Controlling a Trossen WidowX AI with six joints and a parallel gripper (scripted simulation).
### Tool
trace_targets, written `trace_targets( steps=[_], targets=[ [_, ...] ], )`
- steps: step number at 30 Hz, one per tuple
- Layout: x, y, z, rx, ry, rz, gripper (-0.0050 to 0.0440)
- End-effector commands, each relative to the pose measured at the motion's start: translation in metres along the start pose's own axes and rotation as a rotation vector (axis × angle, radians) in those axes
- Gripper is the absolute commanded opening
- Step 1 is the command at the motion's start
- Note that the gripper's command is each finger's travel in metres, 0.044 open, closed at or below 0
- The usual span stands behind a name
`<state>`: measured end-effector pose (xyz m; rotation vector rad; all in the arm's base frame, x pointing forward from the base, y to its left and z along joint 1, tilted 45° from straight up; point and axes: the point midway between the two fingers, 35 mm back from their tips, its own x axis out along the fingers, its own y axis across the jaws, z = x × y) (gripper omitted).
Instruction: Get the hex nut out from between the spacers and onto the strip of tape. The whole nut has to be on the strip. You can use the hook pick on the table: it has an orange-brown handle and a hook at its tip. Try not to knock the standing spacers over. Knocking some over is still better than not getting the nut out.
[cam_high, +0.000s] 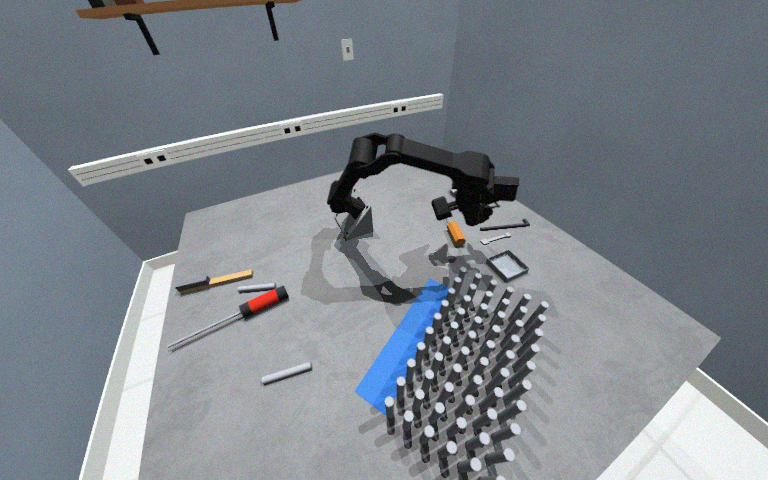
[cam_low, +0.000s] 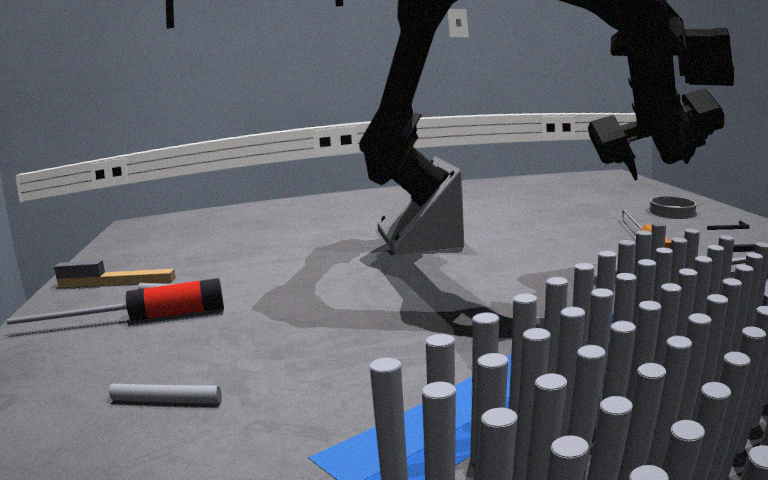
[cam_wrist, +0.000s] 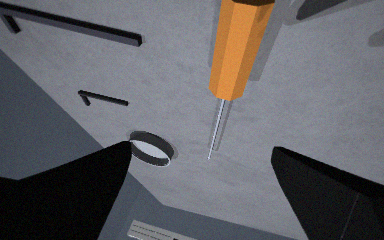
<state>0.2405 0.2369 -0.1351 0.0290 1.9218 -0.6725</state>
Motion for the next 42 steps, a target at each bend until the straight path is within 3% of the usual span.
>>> trace_targets(
  steps=[1,5,14,17,19,21,42],
  targets=[
    [0.021,-0.008,0.014,-0.001,0.005,-0.008,0.04],
    [0.032,-0.013,0.021,-0.001,0.005,-0.009,0.04],
    [0.024,-0.008,0.02,-0.006,-0.004,0.014,0.04],
    [0.024,-0.008,0.02,-0.005,-0.004,0.013,0.0328],
    [0.024,-0.008,0.02,-0.005,-0.004,0.013,0.0328],
    [0.024,-0.008,0.02,-0.005,-0.003,0.012,0.028],
    [0.038,-0.013,0.031,-0.005,-0.005,0.01,0.028]
  ],
)
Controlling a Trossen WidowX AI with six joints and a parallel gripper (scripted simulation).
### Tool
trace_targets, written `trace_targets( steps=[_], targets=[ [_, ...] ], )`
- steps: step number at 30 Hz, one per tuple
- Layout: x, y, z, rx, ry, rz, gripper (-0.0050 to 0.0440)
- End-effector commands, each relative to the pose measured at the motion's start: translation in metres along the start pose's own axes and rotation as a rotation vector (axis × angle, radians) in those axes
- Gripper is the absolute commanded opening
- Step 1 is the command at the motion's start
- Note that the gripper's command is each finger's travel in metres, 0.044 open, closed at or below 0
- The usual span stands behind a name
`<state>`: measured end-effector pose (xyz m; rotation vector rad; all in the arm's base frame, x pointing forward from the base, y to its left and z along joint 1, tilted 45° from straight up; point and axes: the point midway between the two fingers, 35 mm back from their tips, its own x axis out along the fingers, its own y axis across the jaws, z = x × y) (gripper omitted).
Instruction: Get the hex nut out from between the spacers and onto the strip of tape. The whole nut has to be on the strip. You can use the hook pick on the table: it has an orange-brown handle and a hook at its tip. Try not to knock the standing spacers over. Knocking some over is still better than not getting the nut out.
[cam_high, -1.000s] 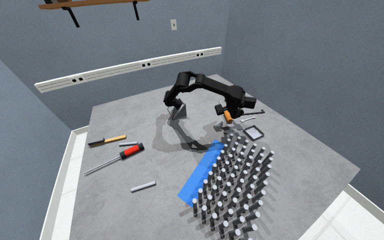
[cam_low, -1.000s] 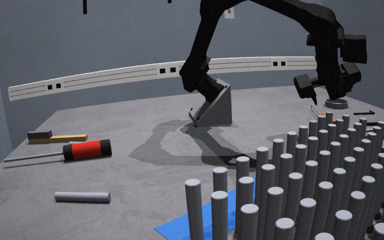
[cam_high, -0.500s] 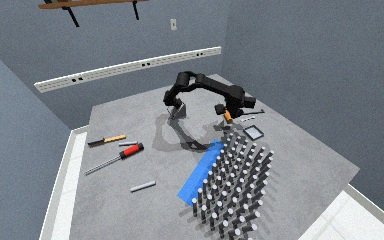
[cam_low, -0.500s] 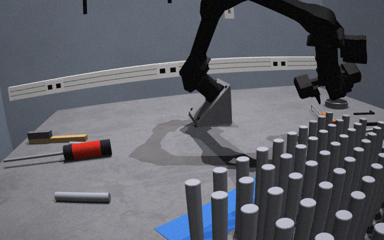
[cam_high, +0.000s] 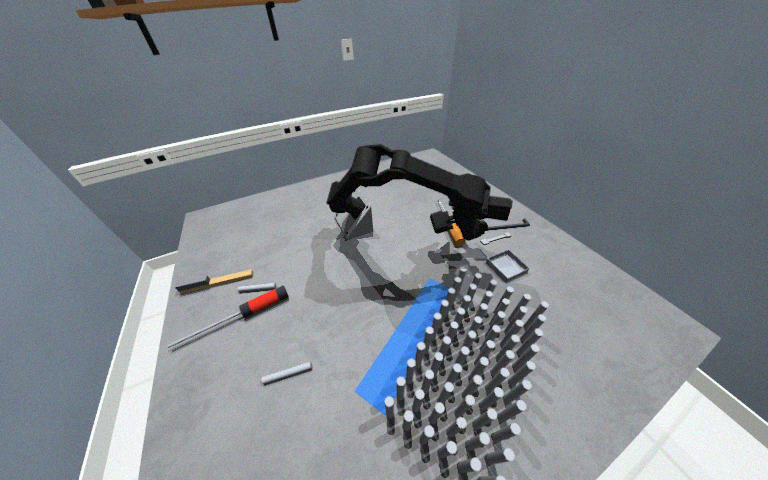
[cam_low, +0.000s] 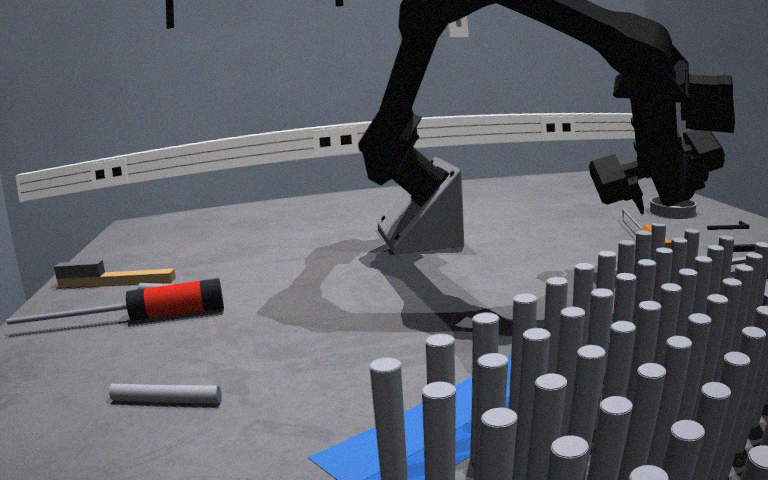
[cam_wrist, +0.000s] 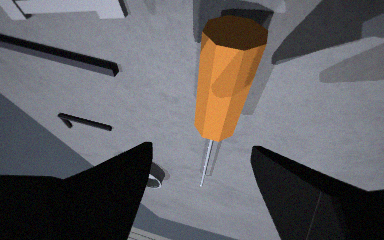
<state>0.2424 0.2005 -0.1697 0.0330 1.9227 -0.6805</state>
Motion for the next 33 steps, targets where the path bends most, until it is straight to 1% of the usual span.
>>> trace_targets(
  steps=[1,33],
  targets=[
    [0.001,0.002,0.003,-0.012,-0.008,0.012,0.028],
    [0.039,-0.012,0.027,-0.01,-0.006,0.006,0.028]
  ],
)
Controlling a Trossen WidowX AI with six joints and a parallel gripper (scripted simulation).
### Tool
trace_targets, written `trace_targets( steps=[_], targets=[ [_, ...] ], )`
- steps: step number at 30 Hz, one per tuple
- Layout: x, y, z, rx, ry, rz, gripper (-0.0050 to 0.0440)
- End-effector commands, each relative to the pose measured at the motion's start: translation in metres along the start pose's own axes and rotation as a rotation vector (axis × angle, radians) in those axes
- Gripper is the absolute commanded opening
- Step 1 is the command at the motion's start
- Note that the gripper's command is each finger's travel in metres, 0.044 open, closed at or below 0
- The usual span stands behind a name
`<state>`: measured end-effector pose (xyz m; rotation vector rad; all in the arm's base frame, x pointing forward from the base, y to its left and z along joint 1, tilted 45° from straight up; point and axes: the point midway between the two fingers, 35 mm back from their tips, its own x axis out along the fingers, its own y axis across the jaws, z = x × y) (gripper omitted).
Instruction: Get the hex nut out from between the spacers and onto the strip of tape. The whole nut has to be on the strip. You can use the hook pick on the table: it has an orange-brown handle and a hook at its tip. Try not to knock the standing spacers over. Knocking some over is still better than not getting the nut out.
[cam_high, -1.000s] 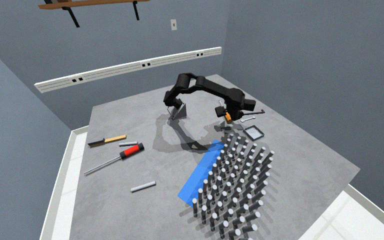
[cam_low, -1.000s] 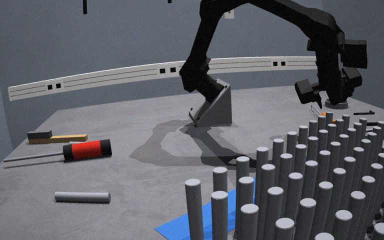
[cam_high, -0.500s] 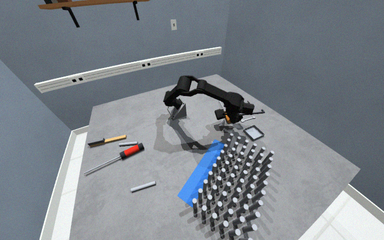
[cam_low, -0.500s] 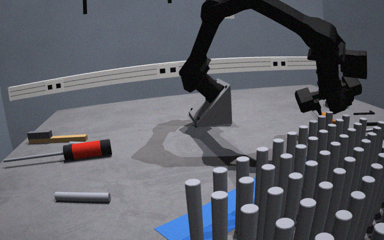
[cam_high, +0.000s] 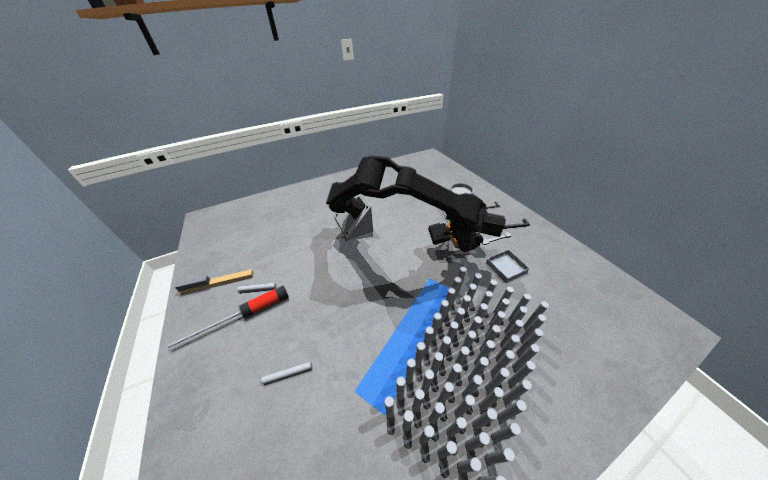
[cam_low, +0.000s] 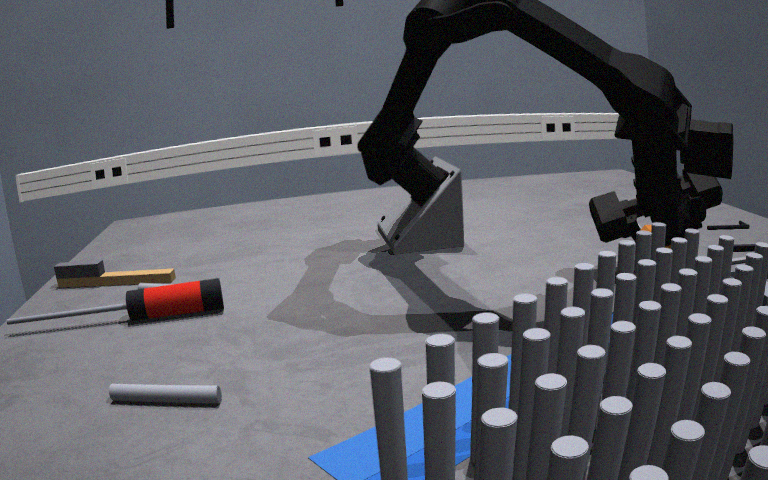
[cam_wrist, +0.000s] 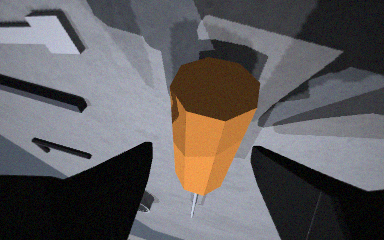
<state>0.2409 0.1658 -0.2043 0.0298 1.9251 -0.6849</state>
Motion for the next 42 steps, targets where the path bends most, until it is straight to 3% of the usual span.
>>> trace_targets(
  steps=[1,5,6,29,34,42],
  targets=[
    [0.001,0.001,0.003,-0.011,-0.008,0.011,0.028],
    [0.007,-0.001,0.005,-0.01,-0.005,0.005,0.028],
    [0.008,-0.002,0.004,-0.01,-0.001,0.002,0.0256],
    [0.006,0.001,0.005,-0.012,-0.005,0.008,0.0112],
    [-0.023,0.014,-0.002,-0.007,-0.019,0.039,0.0],
    [-0.07,0.034,-0.03,-0.006,-0.018,0.043,-0.0003]
  ],
)
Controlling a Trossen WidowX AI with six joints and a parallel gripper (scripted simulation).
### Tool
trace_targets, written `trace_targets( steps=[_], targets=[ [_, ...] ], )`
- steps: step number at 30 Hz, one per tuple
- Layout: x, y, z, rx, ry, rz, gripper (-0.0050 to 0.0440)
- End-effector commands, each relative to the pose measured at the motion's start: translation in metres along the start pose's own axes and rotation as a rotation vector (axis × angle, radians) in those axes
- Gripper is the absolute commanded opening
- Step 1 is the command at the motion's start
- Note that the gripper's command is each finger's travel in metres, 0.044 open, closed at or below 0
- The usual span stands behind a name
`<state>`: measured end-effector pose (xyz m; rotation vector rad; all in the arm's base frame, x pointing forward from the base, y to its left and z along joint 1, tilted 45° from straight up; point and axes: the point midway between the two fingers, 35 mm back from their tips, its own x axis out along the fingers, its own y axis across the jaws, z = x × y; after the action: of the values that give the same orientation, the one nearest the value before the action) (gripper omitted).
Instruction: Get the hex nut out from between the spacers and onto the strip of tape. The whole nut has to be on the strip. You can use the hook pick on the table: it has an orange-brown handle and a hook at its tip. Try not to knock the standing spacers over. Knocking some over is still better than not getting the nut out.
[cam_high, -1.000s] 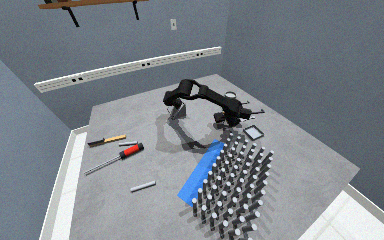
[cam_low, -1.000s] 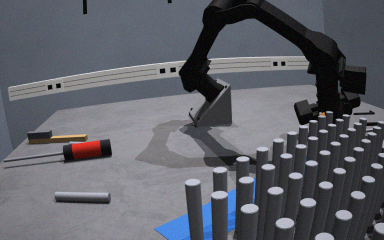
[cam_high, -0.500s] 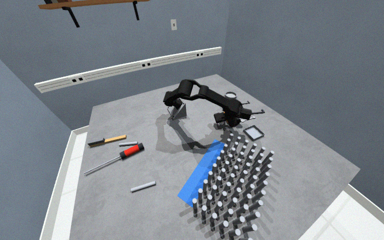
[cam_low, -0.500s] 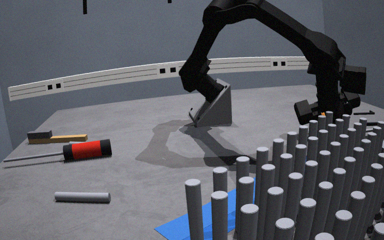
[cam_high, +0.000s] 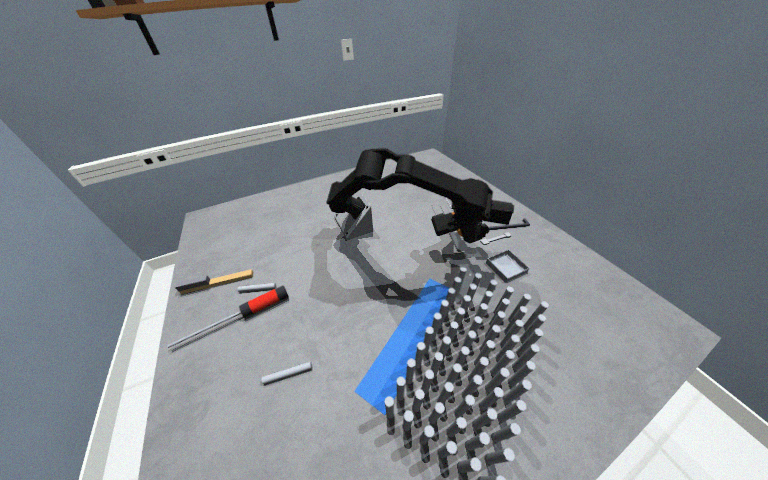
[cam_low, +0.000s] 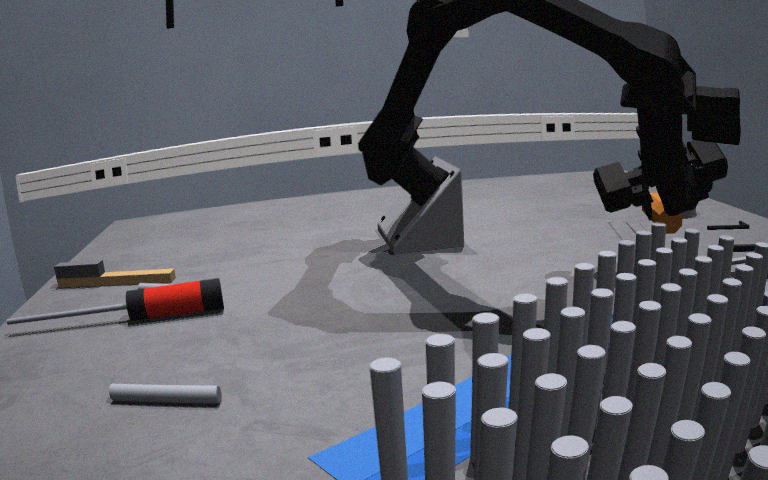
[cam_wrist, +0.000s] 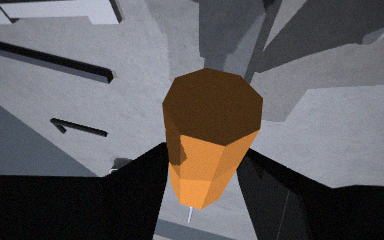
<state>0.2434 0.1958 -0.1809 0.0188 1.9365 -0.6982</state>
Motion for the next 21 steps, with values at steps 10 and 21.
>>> trace_targets(
  steps=[10,21],
  targets=[
    [-0.088,0.028,-0.048,-0.008,-0.025,0.061,-0.0035],
    [-0.11,0.031,-0.073,-0.007,-0.018,0.051,-0.005]
  ],
)
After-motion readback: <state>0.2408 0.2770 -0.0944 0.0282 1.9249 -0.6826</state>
